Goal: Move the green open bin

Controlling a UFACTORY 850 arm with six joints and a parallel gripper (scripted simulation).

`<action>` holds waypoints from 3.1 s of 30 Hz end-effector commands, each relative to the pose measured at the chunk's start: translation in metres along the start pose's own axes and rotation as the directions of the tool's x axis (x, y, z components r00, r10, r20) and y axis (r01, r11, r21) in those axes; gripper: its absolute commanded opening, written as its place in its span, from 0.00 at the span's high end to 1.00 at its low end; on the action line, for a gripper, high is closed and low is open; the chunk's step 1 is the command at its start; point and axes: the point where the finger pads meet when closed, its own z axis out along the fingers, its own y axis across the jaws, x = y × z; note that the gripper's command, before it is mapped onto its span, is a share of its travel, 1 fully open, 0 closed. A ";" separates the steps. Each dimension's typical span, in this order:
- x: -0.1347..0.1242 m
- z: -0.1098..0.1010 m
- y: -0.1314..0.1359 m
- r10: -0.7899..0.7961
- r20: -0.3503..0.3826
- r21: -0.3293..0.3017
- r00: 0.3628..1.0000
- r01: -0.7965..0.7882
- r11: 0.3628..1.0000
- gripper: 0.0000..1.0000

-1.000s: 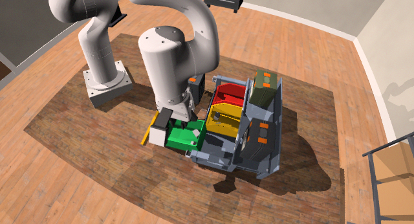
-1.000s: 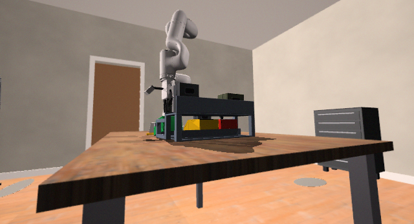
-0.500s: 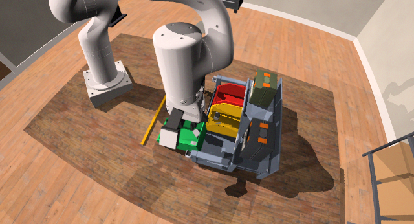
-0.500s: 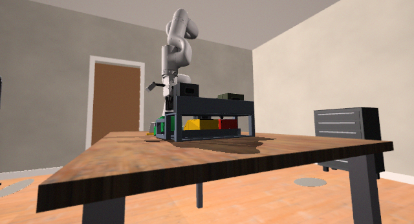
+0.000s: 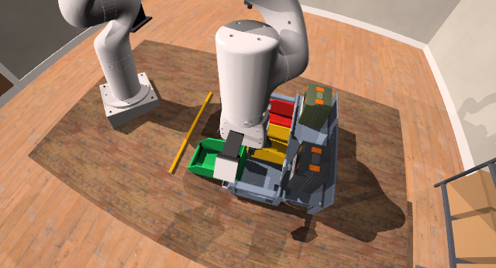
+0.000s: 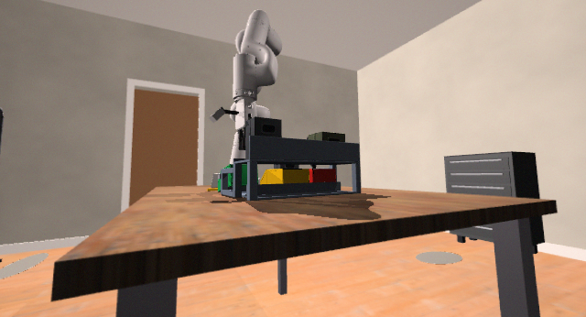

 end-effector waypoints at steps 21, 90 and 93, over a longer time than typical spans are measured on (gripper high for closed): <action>0.000 -0.001 -0.001 0.000 -0.001 0.003 1.000 0.000 1.000 0.67; 0.000 0.020 0.008 0.000 -0.001 0.003 1.000 0.000 1.000 0.67; 0.000 0.022 0.008 0.000 -0.001 0.003 1.000 0.000 1.000 0.67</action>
